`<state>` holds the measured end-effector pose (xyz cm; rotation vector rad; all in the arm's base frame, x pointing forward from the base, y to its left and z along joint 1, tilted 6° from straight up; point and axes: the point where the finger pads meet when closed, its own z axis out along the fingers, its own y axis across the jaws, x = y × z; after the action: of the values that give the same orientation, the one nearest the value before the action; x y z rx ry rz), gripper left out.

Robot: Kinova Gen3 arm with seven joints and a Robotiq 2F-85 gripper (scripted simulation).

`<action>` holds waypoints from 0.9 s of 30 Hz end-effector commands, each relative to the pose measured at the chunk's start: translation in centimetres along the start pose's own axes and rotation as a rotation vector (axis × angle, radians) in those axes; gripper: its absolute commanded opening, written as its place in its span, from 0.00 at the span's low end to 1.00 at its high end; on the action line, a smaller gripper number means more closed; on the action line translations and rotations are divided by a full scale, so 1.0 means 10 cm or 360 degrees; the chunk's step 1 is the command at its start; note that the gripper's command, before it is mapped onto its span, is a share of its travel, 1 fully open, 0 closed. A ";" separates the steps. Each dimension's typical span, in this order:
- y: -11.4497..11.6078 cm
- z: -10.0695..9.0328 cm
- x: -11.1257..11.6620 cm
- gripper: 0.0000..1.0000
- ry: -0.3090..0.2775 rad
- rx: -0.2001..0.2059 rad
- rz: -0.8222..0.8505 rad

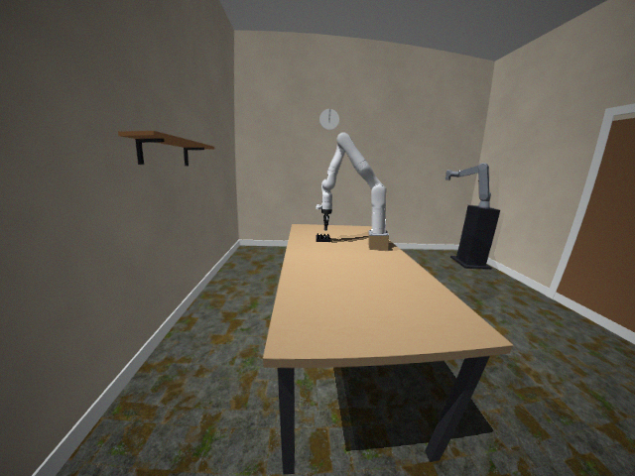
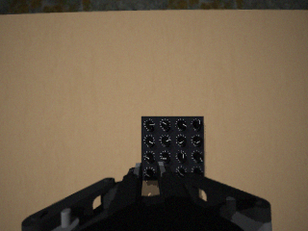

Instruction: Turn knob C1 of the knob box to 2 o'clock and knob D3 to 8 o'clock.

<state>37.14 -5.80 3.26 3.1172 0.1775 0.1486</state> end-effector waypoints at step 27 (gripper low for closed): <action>0.00 0.07 0.01 0.19 0.0002 -0.0001 0.0000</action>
<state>37.30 -5.93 2.77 3.1162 0.1738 0.1546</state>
